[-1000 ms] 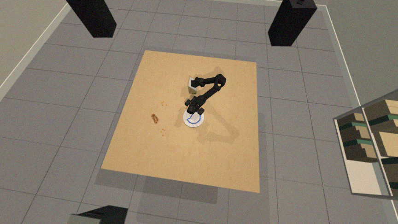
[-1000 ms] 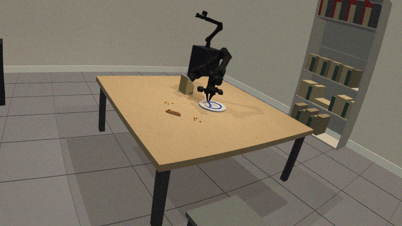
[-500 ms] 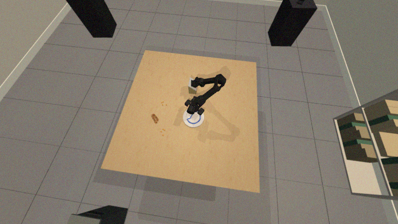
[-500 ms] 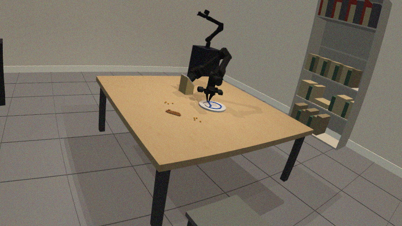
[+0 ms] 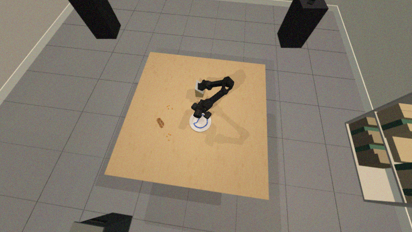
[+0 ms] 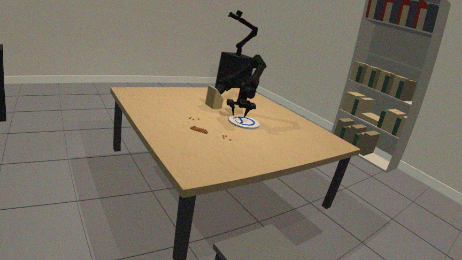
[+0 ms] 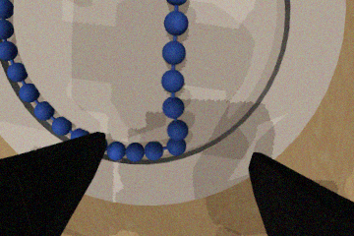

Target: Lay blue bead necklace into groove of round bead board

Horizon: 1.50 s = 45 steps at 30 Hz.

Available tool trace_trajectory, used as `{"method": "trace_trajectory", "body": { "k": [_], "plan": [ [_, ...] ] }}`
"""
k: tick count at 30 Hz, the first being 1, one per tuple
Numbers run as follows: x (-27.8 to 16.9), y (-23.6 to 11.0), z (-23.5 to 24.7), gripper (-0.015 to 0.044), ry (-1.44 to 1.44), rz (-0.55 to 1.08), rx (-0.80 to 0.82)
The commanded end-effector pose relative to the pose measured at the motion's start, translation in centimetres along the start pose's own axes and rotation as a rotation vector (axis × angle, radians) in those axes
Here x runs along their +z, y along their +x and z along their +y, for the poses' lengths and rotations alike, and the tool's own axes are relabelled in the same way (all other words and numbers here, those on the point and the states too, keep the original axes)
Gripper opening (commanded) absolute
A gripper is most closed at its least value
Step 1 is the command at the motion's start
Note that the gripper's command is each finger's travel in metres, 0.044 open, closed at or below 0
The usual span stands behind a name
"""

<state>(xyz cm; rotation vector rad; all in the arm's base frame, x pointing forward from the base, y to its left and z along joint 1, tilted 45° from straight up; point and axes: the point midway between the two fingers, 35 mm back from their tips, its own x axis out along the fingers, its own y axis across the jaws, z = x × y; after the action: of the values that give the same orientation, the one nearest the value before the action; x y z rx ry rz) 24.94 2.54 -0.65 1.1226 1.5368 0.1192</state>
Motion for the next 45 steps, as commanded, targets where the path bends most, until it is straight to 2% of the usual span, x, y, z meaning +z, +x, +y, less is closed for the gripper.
{"method": "trace_trajectory", "body": {
  "k": [1,22,29,34,40,41,45],
  "plan": [
    [0.0,-0.1,0.0,0.0440,0.000,-0.001,-0.001],
    [0.0,-0.5,0.0,0.0440,0.001,0.000,-0.004],
    [1.1,-3.6,0.2,0.0256,-0.182,-0.001,-0.006],
    [1.2,-3.7,0.2,0.0125,-0.188,-0.001,-0.006],
    [1.1,-2.1,0.2,0.0120,-0.188,-0.001,-0.005],
    [1.3,-2.9,0.3,0.0120,-0.190,-0.009,-0.005],
    [1.3,-2.7,0.3,0.0120,-0.190,-0.009,-0.005]
  ]
}}
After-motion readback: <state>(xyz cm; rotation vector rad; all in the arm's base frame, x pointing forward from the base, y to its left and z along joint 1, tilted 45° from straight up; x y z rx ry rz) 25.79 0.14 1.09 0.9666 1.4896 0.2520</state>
